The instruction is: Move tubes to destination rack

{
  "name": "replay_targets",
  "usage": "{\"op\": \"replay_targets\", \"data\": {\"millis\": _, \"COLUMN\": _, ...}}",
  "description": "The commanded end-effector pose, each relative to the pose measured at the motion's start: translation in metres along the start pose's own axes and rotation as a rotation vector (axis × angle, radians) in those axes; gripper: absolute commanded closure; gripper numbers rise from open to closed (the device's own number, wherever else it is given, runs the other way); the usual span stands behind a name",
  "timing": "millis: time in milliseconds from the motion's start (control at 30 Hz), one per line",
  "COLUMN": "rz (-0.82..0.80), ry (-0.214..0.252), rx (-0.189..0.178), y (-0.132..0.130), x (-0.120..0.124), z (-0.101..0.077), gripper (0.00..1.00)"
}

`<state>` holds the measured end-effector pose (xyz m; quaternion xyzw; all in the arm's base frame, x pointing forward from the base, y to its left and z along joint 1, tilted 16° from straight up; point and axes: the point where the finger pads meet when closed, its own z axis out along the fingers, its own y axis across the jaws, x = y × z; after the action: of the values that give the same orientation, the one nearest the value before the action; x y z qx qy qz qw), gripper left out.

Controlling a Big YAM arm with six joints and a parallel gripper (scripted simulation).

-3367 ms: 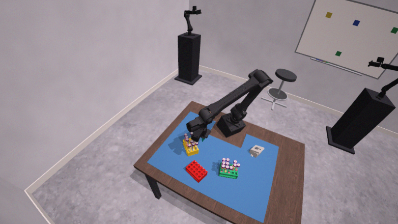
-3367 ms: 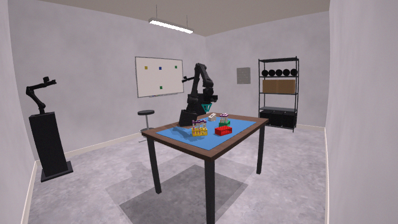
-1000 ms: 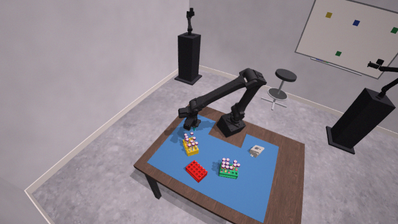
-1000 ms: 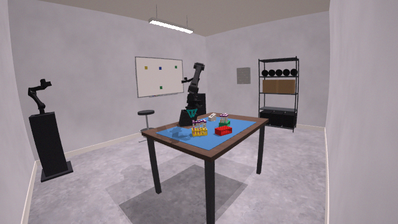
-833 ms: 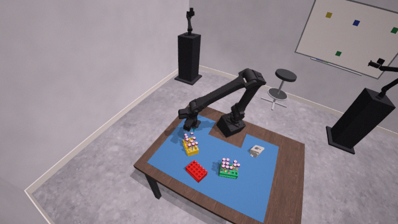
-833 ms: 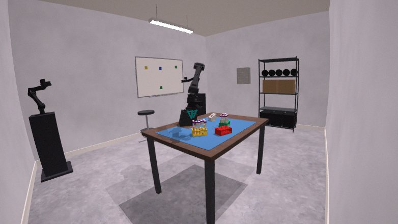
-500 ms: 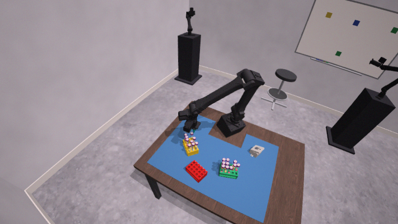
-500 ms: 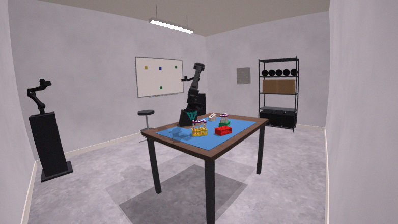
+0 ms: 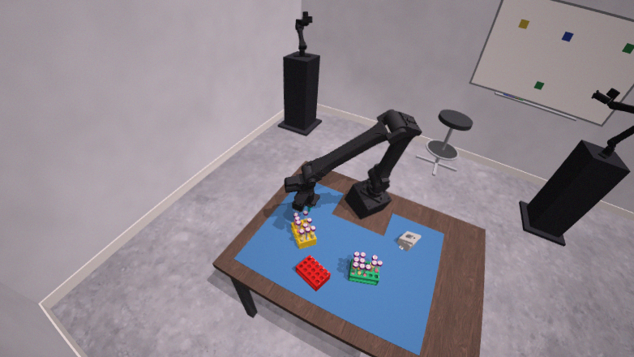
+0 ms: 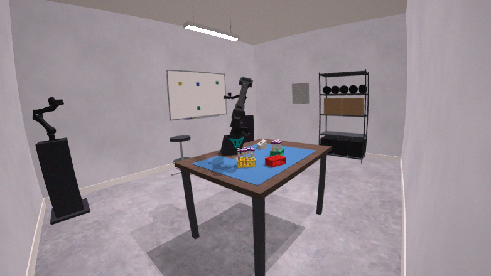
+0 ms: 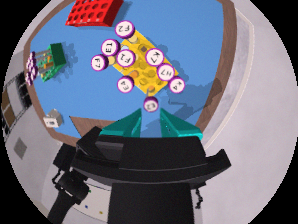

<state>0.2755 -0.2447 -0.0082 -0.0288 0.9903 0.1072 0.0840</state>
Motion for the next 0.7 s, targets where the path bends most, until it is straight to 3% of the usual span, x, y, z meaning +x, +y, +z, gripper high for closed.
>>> {"op": "replay_targets", "data": {"millis": 0, "rz": 0.005, "ry": -0.020, "rx": 0.016, "y": -0.010, "x": -0.013, "z": -0.004, "gripper": 0.70}}
{"op": "replay_targets", "data": {"millis": 67, "rz": 0.002, "ry": -0.026, "rx": 0.023, "y": -0.012, "x": -0.015, "z": -0.004, "gripper": 0.70}}
{"op": "replay_targets", "data": {"millis": 300, "rz": 0.011, "ry": -0.005, "rx": -0.003, "y": -0.001, "x": -0.003, "z": 0.008, "gripper": 0.70}}
{"op": "replay_targets", "data": {"millis": 400, "rz": 0.003, "ry": -0.016, "rx": 0.011, "y": -0.006, "x": -0.010, "z": 0.005, "gripper": 0.70}}
{"op": "replay_targets", "data": {"millis": 567, "rz": 0.013, "ry": -0.002, "rx": -0.007, "y": -0.001, "x": -0.004, "z": 0.009, "gripper": 0.70}}
{"op": "replay_targets", "data": {"millis": 667, "rz": 0.005, "ry": -0.011, "rx": 0.004, "y": -0.003, "x": -0.007, "z": 0.010, "gripper": 0.70}}
